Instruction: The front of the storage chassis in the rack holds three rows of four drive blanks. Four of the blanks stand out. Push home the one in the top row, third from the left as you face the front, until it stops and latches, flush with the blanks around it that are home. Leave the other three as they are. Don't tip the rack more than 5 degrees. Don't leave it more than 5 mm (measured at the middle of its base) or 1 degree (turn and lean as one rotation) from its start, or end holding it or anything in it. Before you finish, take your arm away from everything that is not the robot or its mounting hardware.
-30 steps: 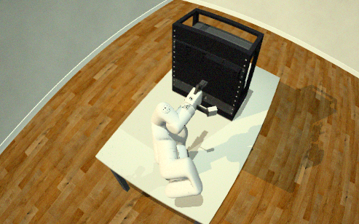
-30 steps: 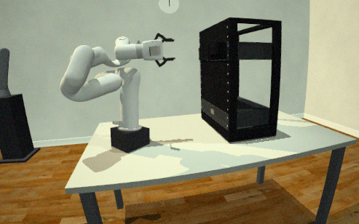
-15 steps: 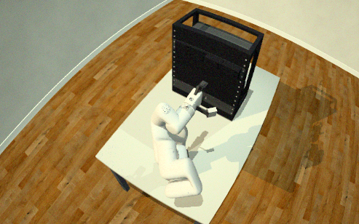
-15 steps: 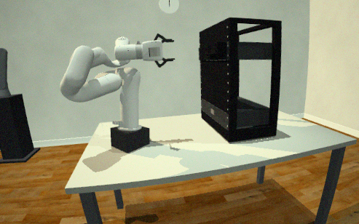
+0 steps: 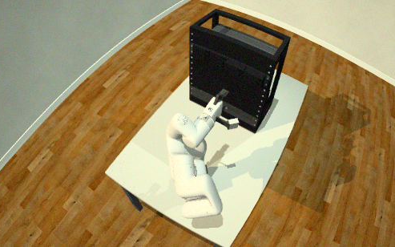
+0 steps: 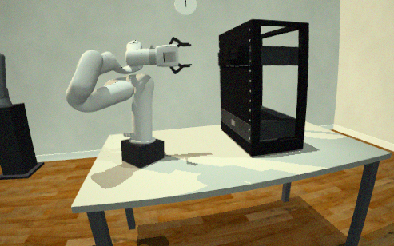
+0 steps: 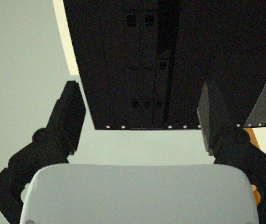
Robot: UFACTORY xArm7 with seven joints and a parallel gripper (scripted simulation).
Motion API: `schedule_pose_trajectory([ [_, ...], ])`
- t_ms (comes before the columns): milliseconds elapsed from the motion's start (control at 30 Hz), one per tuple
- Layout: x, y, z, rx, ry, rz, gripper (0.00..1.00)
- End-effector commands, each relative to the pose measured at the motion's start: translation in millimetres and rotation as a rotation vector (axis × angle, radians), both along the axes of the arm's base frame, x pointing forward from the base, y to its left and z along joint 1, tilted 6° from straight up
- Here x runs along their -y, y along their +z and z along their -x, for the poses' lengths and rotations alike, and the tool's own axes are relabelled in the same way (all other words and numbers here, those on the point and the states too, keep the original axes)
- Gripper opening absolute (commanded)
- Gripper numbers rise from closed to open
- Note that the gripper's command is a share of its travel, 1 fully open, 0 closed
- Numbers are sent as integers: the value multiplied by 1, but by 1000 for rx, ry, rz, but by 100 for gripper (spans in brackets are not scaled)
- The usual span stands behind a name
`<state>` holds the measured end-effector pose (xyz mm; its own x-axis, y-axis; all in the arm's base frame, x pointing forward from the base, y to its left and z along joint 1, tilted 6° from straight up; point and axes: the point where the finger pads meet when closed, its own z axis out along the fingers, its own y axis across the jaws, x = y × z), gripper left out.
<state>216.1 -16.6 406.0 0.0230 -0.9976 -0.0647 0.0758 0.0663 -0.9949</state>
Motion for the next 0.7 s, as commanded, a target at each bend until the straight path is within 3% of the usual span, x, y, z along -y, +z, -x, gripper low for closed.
schedule_pose_trajectory([
  [0,0,1,-1,1,1,0,100],
  [200,-2,1,-13,2,1,0,100],
  [667,-10,3,-72,2,1,0,100],
])
